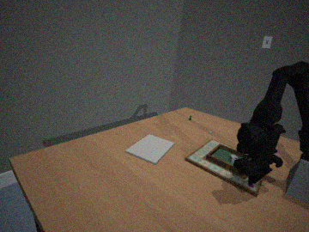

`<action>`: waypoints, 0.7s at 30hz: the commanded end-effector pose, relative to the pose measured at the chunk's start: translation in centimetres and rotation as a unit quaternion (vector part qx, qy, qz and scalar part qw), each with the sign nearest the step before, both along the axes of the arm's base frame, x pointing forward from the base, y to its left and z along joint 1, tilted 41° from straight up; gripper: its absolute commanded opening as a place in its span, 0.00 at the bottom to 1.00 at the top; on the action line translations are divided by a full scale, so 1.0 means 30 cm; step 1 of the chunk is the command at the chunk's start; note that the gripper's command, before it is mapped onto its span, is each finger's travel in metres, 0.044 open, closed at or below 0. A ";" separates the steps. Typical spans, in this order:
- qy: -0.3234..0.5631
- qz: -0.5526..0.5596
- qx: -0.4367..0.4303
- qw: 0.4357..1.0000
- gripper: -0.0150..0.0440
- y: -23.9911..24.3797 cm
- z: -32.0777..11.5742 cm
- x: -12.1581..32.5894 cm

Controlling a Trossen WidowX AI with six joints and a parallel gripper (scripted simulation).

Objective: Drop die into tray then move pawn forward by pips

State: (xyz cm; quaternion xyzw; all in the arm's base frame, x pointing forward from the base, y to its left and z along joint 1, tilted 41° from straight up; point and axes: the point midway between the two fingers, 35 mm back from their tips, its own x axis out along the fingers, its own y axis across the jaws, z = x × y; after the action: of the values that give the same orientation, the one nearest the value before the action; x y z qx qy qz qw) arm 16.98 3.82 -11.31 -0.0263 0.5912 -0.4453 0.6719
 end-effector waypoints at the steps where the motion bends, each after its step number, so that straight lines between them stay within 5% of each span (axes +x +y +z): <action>1: 0.001 0.003 -0.002 1.000 0.29 -0.004 -0.003 0.000; 21: 0.001 0.007 0.001 1.000 0.25 0.146 0.147 0.055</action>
State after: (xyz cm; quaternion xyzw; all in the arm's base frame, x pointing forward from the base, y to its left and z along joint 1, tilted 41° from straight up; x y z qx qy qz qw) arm 18.10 6.61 -8.52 -0.0380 0.5930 -0.4432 0.6712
